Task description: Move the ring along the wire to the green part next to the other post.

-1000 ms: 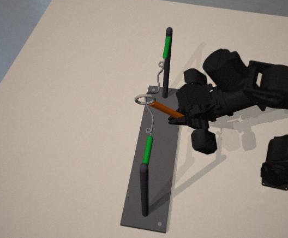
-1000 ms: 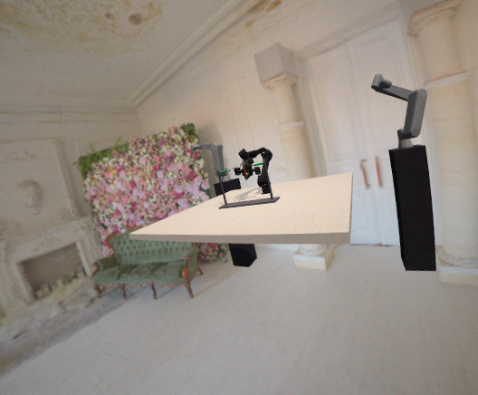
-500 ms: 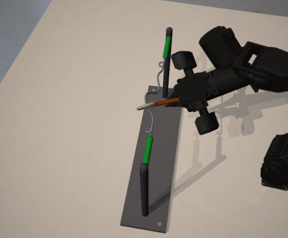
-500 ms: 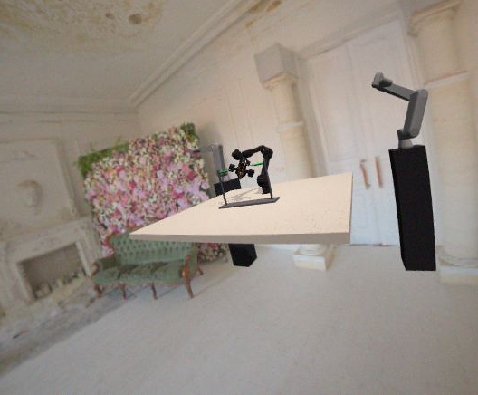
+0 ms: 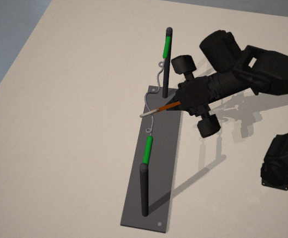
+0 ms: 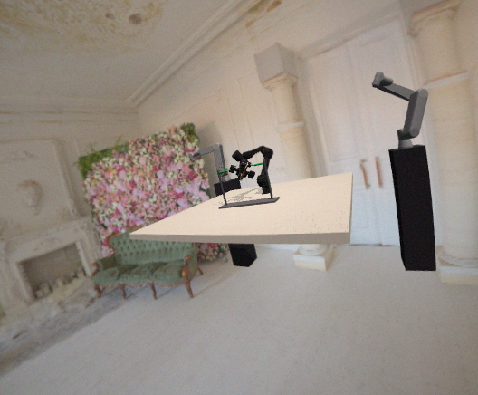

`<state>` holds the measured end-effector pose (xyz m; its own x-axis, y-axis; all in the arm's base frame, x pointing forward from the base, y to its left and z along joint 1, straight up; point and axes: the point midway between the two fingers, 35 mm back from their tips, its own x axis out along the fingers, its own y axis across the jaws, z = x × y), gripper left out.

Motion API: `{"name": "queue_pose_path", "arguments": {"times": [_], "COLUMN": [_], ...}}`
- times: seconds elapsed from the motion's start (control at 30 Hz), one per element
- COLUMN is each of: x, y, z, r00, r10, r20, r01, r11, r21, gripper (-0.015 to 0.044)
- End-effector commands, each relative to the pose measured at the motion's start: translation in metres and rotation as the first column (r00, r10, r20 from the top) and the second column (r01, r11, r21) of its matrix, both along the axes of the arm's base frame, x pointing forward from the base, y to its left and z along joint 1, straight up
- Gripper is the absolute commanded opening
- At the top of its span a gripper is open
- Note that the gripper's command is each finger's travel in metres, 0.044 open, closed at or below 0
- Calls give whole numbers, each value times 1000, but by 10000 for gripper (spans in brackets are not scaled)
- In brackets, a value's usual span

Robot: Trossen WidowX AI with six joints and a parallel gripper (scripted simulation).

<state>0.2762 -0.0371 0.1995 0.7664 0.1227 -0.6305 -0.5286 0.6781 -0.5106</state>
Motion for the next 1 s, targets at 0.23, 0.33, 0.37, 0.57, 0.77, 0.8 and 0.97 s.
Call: {"name": "queue_pose_path", "arguments": {"times": [0.23,0.33,0.37,0.57,0.77,0.8,0.97], "x": [-8,-11,-12,-17,-19,-20,-21], "y": [25,36,39,57,73,76,90], "z": [-19,-24,-26,-32,-37,-37,-39], "r00": [994,988,986,972,954,951,934], "r10": [-97,-144,-158,-234,-300,-311,-356], "r20": [54,51,49,32,9,5,-16], "r01": [86,128,141,210,270,279,320], "r11": [980,963,957,916,869,860,816], "r21": [179,238,255,341,415,426,481], "gripper": [-150,-150,-150,-150,-150,-150,-150]}}
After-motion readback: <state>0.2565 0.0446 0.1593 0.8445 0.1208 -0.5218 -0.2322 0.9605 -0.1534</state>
